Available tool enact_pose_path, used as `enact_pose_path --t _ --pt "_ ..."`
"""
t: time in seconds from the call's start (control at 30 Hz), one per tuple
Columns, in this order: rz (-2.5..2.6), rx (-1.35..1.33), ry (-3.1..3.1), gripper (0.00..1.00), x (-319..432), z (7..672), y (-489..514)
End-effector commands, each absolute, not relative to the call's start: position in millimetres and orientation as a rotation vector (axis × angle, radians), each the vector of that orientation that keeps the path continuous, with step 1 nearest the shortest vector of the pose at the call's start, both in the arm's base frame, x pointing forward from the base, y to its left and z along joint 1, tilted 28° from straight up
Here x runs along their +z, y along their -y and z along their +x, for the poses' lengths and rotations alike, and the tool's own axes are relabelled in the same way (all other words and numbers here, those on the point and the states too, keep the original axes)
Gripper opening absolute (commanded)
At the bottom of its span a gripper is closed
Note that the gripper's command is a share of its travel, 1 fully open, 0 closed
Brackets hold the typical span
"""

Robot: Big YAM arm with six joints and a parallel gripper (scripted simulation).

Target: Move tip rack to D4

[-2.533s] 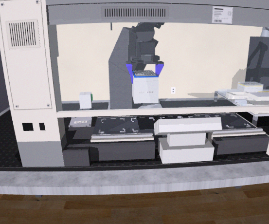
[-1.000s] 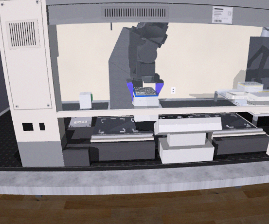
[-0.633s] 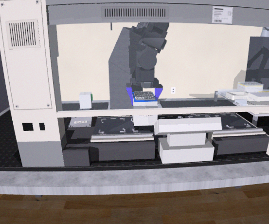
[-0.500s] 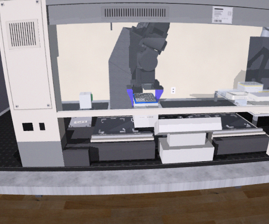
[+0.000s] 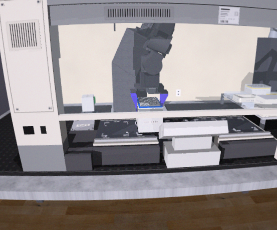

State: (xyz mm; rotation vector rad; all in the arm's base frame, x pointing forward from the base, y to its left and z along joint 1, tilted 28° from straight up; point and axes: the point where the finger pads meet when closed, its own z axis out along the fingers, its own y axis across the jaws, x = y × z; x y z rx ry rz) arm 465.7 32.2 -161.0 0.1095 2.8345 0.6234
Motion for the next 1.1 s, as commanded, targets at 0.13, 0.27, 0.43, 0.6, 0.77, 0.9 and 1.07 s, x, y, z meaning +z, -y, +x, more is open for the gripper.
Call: enact_pose_path --t 0.13,0.27,0.43,0.6,0.77,0.9,1.07 --pt "0.092 0.607 -2.779 0.0 -142.9 484.8 -32.1" --pt "0.092 0.607 -2.779 0.0 -143.1 484.5 -31.8" --pt "0.093 0.607 -2.779 0.0 -143.3 484.0 -31.3" --pt "0.093 0.607 -2.78 0.0 -143.4 483.7 -31.0" --pt "0.094 0.607 -2.78 0.0 -143.8 483.1 -30.6" --pt "0.095 0.607 -2.781 0.0 -144.2 482.7 -30.2" --pt "0.095 0.607 -2.782 0.0 -144.6 482.1 -29.8"
